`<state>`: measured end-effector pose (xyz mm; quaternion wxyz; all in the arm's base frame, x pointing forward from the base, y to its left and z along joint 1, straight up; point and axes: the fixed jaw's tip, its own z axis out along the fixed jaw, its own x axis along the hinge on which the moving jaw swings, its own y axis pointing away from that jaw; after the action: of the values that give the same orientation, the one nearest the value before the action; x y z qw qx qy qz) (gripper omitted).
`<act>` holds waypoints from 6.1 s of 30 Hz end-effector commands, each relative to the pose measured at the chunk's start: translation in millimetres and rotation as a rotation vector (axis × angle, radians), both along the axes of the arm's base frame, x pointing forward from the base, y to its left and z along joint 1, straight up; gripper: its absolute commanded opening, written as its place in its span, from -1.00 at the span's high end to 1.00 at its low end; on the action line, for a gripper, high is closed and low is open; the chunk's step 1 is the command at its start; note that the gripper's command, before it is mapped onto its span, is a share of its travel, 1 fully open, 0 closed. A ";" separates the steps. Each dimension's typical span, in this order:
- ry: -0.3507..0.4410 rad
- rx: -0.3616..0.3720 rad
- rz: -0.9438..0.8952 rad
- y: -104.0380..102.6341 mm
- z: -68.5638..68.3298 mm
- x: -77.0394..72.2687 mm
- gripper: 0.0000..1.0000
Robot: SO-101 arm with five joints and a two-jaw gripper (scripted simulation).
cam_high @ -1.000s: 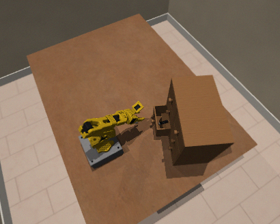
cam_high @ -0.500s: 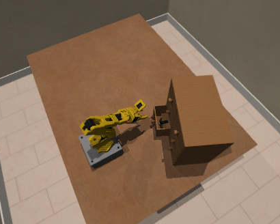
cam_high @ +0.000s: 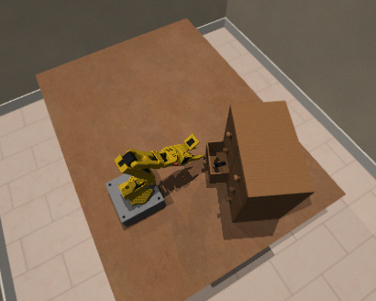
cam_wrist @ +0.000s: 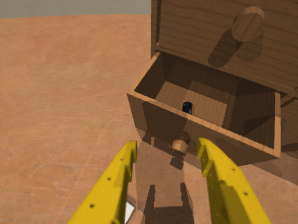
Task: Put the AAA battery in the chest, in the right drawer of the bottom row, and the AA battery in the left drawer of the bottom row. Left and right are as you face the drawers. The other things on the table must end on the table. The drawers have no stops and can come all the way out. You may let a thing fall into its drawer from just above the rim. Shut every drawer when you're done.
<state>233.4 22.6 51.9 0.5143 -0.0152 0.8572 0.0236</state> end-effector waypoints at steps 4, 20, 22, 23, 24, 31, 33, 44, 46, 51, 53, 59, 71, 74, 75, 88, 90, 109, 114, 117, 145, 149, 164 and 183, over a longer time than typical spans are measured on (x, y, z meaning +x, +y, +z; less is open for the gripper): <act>-0.069 -0.006 -0.013 -3.7 -5.1 9.5 0.57; -0.068 -0.011 -0.025 -7.0 -5.1 13.8 0.57; -0.068 -0.011 -0.025 -7.0 -5.1 13.8 0.57; -0.069 -0.010 -0.025 -7.0 -7.6 13.5 0.57; -0.070 -0.010 -0.025 -7.1 -10.1 13.2 0.57; -0.073 -0.010 -0.025 -7.2 -27.1 8.1 0.57; -0.074 -0.010 -0.025 -7.3 -31.7 5.8 0.57; -0.079 -0.010 -0.025 -7.7 -49.5 -8.3 0.57; -0.080 -0.010 -0.025 -7.9 -52.7 -12.3 0.57; -0.102 -0.009 -0.025 -7.9 -51.6 -13.7 0.57; -0.102 -0.009 -0.025 -7.9 -51.6 -13.7 0.57; -0.102 -0.009 -0.025 -7.9 -51.6 -13.7 0.57; -0.102 -0.009 -0.025 -7.9 -51.6 -13.7 0.57; -0.102 -0.009 -0.026 -8.0 -51.6 -13.7 0.57; -0.102 -0.009 -0.026 -8.1 -51.7 -13.7 0.57; -0.100 -0.009 -0.032 -9.4 -52.2 -13.6 0.57; -0.100 -0.009 -0.032 -9.4 -52.2 -13.6 0.57; -0.107 -0.010 -0.043 -11.8 -55.7 -8.0 0.57; -0.117 -0.012 -0.056 -14.9 -60.6 0.2 0.57; -0.117 -0.012 -0.056 -14.9 -60.6 0.2 0.57; -0.142 -0.016 -0.087 -23.0 -71.8 18.6 0.57; -0.142 -0.016 -0.087 -23.0 -71.8 18.6 0.57; -0.142 -0.017 -0.091 -23.9 -72.9 18.5 0.57; -0.142 -0.017 -0.097 -25.4 -75.0 18.4 0.57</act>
<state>251.3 -0.1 -22.5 0.5726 0.0195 0.8196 -0.0040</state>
